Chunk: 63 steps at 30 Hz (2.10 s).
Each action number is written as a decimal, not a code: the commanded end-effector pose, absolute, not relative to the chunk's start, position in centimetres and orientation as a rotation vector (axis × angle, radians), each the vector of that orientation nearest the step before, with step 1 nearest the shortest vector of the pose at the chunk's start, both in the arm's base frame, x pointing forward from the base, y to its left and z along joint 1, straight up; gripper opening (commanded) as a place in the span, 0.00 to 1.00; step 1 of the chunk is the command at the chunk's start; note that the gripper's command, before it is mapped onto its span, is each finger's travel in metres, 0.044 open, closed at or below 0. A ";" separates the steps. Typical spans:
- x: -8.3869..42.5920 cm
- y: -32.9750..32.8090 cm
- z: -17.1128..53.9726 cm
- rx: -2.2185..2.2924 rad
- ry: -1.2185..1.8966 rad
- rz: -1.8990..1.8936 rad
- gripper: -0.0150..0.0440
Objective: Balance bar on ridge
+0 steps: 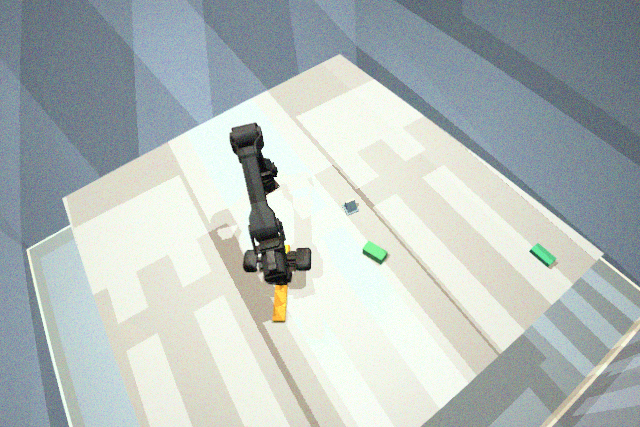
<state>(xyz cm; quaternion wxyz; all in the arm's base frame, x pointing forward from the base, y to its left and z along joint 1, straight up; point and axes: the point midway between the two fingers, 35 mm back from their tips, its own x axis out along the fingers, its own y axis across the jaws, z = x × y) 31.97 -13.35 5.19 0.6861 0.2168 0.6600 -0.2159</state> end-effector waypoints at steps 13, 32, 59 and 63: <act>32.2 -13.5 8.4 0.485 1.479 -0.487 0.25; 31.8 -13.3 13.3 0.486 1.480 -0.490 0.25; 32.8 -6.0 14.6 0.427 1.496 -0.422 0.25; 32.9 -4.4 14.6 0.413 1.499 -0.407 0.25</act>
